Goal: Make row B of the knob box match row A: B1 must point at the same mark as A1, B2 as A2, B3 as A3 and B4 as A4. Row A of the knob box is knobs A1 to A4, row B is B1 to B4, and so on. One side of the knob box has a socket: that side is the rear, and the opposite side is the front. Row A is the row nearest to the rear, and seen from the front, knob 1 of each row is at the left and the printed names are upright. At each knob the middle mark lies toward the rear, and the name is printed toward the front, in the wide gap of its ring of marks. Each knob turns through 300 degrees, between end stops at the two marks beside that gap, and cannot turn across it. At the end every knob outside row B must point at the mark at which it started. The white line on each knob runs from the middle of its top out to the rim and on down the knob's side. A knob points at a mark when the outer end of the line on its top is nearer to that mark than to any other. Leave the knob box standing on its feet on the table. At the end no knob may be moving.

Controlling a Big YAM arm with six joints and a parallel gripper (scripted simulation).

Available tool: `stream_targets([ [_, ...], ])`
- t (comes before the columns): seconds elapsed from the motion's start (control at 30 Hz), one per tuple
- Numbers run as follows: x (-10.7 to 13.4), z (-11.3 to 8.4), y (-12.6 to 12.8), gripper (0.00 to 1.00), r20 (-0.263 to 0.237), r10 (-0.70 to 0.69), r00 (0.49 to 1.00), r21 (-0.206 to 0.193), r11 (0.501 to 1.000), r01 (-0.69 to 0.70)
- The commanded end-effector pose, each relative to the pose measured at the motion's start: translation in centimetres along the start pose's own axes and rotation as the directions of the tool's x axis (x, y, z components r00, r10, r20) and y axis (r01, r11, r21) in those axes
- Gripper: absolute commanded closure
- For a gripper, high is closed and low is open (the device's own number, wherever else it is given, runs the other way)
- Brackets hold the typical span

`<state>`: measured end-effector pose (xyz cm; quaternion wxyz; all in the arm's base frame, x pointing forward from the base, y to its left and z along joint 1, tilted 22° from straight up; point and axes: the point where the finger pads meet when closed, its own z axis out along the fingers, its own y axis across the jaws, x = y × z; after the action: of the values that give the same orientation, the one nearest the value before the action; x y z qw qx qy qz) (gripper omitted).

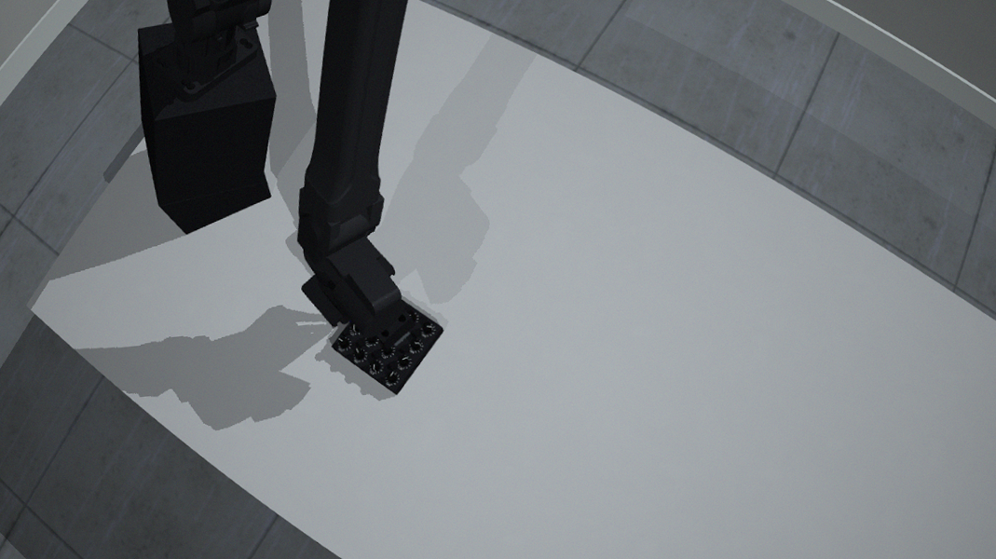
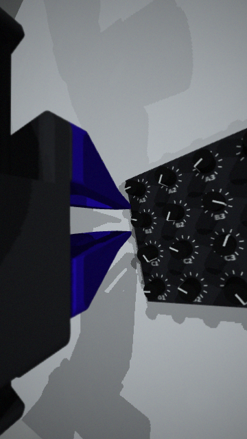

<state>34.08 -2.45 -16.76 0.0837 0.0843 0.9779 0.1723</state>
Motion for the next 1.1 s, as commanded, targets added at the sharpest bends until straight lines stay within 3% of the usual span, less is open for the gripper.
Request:
stream_targets([
  [0.0, 0.18, 0.15, 0.1, 0.82, 0.002, -0.003, 1.0, 0.004, 1.0, 0.003],
  [1.07, -0.4, 0.18, 0.05, 0.82, -0.005, 0.0, 1.0, 0.003, 1.0, 0.0],
])
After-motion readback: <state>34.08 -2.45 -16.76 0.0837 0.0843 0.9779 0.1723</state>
